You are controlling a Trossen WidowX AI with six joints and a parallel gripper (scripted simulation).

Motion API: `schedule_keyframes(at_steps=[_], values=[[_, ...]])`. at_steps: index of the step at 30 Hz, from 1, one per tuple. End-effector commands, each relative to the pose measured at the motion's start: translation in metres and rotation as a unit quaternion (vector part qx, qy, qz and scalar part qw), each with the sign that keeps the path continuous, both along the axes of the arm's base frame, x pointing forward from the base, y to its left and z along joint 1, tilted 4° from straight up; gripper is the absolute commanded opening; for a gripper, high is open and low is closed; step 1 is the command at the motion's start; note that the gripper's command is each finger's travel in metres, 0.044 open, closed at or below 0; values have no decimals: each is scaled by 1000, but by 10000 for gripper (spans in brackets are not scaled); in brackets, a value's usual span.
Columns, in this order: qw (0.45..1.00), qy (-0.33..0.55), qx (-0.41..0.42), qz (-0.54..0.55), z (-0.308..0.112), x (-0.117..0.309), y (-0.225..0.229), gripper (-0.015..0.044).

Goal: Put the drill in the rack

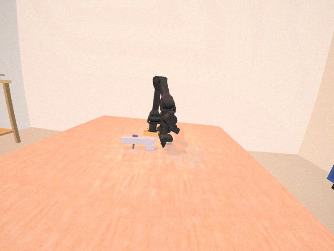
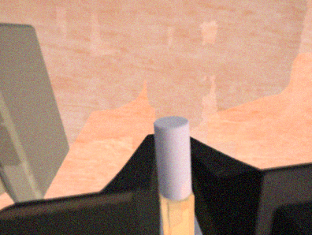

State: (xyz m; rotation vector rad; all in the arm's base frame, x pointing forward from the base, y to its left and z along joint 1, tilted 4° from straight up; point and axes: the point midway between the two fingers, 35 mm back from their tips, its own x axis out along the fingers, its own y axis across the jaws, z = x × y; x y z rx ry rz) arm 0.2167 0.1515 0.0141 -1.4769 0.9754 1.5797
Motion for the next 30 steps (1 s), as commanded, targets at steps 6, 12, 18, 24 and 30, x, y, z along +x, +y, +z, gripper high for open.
schedule_keyframes(at_steps=[6,12,18,24,30], values=[[1000,-1,-2,-1,1,-1,2,0],[1000,0,-2,-1,1,-4,9,0],[1000,0,-1,-1,1,-8,18,0],[1000,0,-1,-1,2,-12,27,0],[1000,0,0,-1,2,-16,37,0]])
